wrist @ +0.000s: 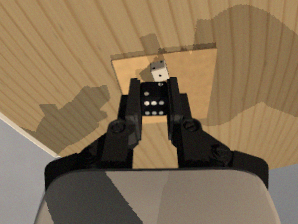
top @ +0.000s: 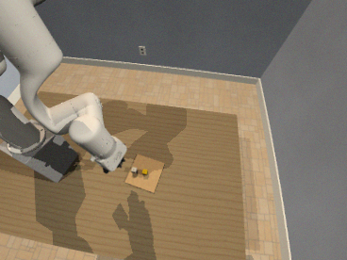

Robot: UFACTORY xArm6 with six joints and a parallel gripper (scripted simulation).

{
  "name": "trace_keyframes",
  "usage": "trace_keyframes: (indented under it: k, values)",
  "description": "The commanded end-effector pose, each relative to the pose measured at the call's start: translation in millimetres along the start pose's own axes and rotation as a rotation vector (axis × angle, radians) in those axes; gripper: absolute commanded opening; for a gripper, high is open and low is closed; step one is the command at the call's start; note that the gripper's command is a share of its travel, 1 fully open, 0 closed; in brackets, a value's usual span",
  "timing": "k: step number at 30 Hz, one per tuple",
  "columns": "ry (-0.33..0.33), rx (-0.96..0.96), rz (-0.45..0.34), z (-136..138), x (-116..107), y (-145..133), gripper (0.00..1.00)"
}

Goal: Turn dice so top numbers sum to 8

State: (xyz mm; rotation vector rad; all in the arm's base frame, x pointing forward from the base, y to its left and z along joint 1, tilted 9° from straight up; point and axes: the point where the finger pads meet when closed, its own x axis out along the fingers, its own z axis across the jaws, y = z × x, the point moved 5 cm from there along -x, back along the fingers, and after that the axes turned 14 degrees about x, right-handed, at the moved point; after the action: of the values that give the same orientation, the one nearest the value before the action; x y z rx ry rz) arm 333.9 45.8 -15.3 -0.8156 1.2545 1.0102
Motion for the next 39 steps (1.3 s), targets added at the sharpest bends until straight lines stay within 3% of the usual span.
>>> trace_keyframes:
  k: [1, 2, 4, 5, 8, 10, 13, 33, 39]
  values:
    - [-0.019, -0.064, 0.004, 24.2, 0.4, -32.2, 0.15]
    - [-0.024, -0.103, 0.006, 36.1, 0.0, -50.5, 0.15]
    - [-0.024, -0.103, 0.006, 36.1, 0.0, -50.5, 0.15]
    - [-0.025, -0.142, 0.006, 46.8, -0.7, -69.5, 0.15]
    - [-0.019, -0.179, 0.005, 55.3, -1.8, -87.4, 0.15]
    - [-0.002, -0.233, 0.002, 64.9, -4.1, -114.3, 0.15]
    - [0.008, -0.253, 0.000, 67.6, -5.1, -124.7, 0.15]
    - [0.008, -0.254, 0.000, 67.7, -1.6, -125.2, 0.15]
    - [0.008, -0.254, 0.000, 67.6, 15.7, -125.4, 0.15]
